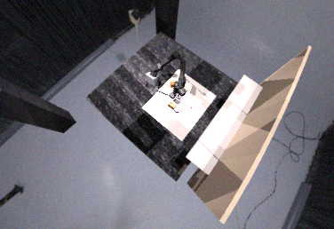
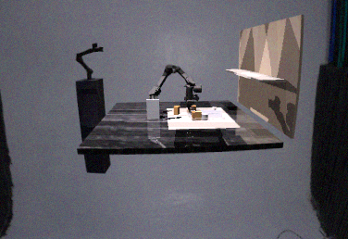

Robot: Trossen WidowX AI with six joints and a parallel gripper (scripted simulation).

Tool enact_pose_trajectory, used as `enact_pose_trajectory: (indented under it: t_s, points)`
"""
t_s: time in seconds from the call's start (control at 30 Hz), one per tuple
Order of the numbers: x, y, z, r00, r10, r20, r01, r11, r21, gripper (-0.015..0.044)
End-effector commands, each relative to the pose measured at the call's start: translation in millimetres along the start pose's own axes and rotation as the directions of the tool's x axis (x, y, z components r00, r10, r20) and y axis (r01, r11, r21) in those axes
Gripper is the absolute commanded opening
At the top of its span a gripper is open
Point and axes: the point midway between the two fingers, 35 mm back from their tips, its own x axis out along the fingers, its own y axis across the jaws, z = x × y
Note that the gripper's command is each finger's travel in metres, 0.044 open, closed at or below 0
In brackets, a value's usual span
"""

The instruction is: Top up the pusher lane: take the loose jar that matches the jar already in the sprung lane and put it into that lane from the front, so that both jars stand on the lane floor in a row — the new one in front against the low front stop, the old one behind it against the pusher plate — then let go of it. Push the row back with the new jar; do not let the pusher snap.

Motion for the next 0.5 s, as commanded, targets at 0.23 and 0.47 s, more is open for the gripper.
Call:
enact_pose_trajectory:
  t_s: [0.23, 0.47]
  points:
    - [-5.2, 1.3, 14.1, 1.0, 0.0, 0.026, 0.001, 1.0, -0.016, 0.0]
    - [-5.9, 1.6, 16.6, 1.0, 0.0, 0.026, 0.001, 1.0, -0.016, 0.0]
